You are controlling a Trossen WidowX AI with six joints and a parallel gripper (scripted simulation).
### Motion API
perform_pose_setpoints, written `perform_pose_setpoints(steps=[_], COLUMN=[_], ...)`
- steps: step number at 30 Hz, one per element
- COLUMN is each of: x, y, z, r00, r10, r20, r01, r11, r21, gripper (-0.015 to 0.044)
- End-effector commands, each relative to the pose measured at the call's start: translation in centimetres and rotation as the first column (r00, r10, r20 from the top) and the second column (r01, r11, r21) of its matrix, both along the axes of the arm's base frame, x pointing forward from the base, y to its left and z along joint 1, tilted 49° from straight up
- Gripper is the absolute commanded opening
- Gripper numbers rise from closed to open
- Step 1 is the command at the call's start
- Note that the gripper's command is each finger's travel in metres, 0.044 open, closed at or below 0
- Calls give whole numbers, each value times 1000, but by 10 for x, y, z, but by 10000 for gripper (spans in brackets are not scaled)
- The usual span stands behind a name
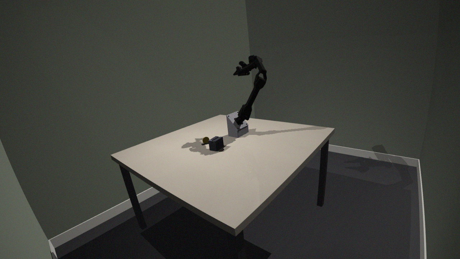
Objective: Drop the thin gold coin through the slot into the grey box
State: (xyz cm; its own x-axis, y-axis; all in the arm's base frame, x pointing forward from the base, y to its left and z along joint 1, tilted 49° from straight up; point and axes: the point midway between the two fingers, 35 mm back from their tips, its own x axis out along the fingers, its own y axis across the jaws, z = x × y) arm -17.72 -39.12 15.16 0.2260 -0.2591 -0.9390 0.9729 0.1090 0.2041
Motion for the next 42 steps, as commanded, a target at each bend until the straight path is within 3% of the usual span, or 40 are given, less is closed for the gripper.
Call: perform_pose_setpoints(steps=[1,9,17,27,35,42], x=[3,123,253,388,461,483], y=[-1,-23,6,100,212,316], z=[-1,-43,-92,-141,-177,-204], r00=[1000,963,861,662,474,327], r10=[6,246,457,663,763,805], r20=[3,105,223,350,438,494], r01=[-6,-255,-500,-749,-856,-855], r11=[1000,963,841,572,283,30], r21=[2,82,207,334,434,517], gripper=[374,164,161,161,161,161])
